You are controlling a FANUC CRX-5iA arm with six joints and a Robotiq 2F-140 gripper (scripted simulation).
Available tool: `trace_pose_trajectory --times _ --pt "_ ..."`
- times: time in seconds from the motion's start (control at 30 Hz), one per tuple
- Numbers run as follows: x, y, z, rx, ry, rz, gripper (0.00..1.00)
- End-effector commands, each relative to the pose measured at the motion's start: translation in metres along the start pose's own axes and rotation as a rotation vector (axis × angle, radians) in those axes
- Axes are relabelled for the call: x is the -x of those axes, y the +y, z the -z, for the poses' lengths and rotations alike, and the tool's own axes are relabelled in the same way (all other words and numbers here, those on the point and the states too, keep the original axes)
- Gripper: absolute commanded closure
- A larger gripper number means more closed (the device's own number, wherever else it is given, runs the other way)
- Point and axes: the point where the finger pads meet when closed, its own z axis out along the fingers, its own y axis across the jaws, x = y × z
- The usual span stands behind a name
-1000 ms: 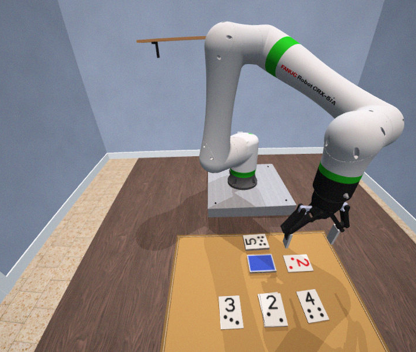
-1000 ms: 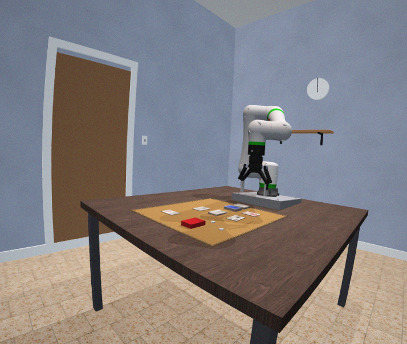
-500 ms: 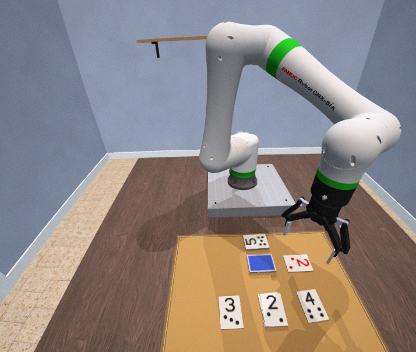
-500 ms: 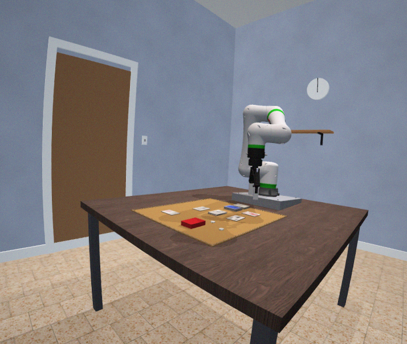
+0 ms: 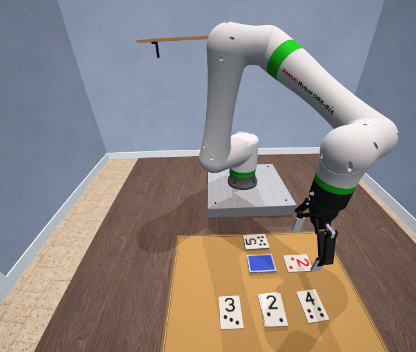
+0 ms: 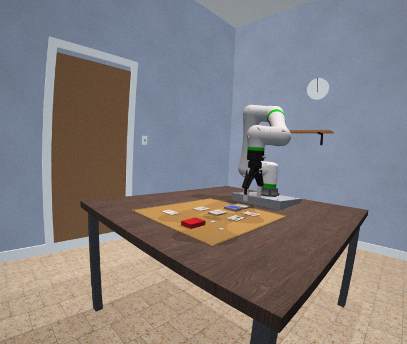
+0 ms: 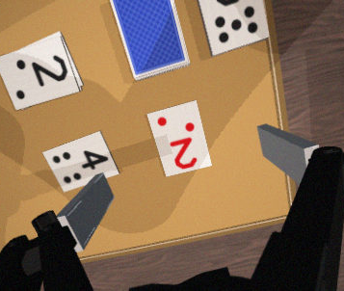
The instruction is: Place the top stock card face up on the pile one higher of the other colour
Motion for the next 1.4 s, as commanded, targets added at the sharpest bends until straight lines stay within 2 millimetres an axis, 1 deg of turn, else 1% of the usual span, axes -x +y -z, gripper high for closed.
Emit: trace_pose_trajectory --times 0.0,0.17,0.2,0.43,0.63,0.83,0.9,1.37 --pt "0.0 0.0 0.0 -0.001 0.0 -0.027 0.0" --pt "0.0 0.0 -0.001 -0.001 0.0 -0.047 0.0" --pt "0.0 0.0 -0.001 -0.001 0.0 -0.047 0.5" --pt "0.0 0.0 -0.002 -0.001 0.0 -0.047 0.5" --pt "0.0 0.0 -0.007 -0.001 0.0 -0.047 0.5" --pt "0.0 0.0 -0.018 -0.001 0.0 -0.047 0.5" --pt "0.0 0.0 -0.018 -0.001 0.0 -0.047 0.5" --pt "0.0 0.0 -0.047 -0.001 0.0 -0.047 0.5"
